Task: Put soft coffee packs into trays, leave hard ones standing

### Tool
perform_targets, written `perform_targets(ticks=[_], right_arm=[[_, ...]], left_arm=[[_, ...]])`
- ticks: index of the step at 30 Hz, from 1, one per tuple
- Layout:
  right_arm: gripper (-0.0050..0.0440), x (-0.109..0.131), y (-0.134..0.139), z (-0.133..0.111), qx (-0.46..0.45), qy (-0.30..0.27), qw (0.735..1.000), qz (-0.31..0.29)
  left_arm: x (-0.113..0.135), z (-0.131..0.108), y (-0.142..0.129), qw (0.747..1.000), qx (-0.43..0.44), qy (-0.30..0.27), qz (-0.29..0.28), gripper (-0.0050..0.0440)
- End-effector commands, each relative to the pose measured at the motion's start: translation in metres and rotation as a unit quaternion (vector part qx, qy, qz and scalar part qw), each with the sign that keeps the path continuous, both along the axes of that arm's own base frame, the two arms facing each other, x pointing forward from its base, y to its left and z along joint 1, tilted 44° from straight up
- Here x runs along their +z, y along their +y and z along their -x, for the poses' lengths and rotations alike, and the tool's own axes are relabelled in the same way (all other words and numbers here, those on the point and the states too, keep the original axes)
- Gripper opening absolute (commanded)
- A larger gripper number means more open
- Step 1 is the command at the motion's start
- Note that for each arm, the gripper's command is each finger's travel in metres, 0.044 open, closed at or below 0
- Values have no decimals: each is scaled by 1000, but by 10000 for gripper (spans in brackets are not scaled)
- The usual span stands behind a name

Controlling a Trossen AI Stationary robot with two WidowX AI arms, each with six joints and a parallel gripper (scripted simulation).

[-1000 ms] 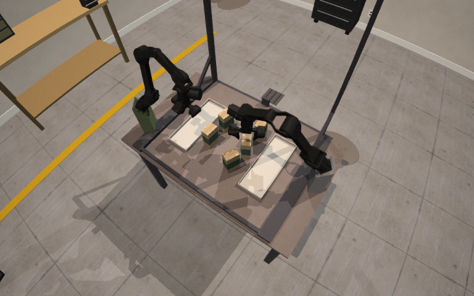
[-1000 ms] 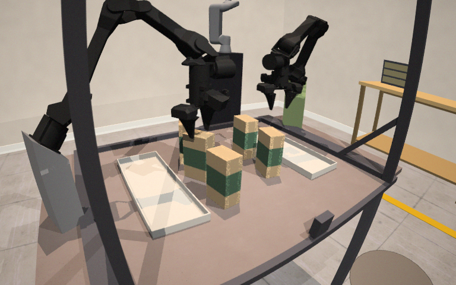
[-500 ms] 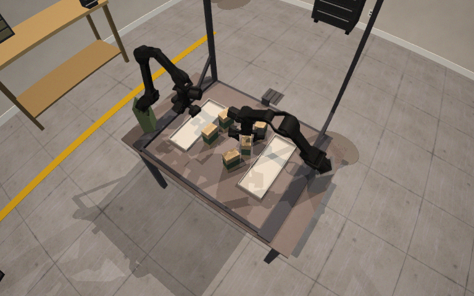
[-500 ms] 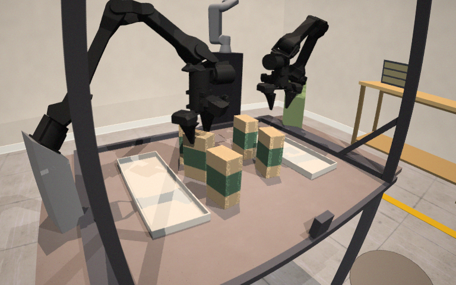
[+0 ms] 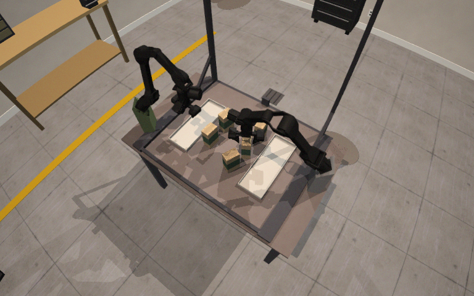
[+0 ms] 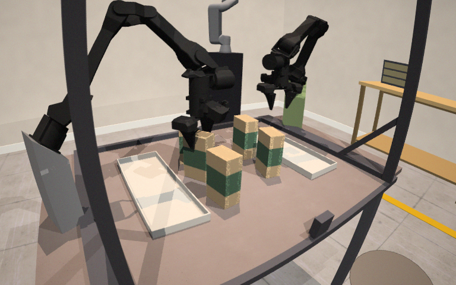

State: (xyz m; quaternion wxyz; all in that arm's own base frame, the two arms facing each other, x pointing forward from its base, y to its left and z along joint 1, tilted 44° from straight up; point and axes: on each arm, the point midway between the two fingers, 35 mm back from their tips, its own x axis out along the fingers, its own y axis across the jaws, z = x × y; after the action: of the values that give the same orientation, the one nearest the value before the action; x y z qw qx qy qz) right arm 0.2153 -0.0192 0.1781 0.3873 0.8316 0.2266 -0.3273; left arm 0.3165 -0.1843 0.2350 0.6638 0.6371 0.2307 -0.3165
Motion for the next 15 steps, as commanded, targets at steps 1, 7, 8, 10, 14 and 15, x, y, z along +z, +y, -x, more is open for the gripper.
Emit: perform_targets(ticks=[1,7,8,10,14,15], right_arm=[[377,5,-1,0,-3,-7,1000,3],[377,5,-1,0,-3,-7,1000,3],[377,5,-1,0,-3,-7,1000,3],[377,5,-1,0,-3,-7,1000,3],[377,5,-1,0,-3,-7,1000,3],[377,5,-1,0,-3,-7,1000,3]], left_arm=[[-4,-4,-1,1000,-2,-1,0,372],[-9,-9,-2,1000,-2,-1,0,372],[-9,-9,-2,1000,-2,-1,0,372],[-10,-11,-2,1000,-2,-1,0,372],[-14,-14,-3,1000,-2,-1,0,372],[-15,-15,-3,1000,-2,-1,0,372]])
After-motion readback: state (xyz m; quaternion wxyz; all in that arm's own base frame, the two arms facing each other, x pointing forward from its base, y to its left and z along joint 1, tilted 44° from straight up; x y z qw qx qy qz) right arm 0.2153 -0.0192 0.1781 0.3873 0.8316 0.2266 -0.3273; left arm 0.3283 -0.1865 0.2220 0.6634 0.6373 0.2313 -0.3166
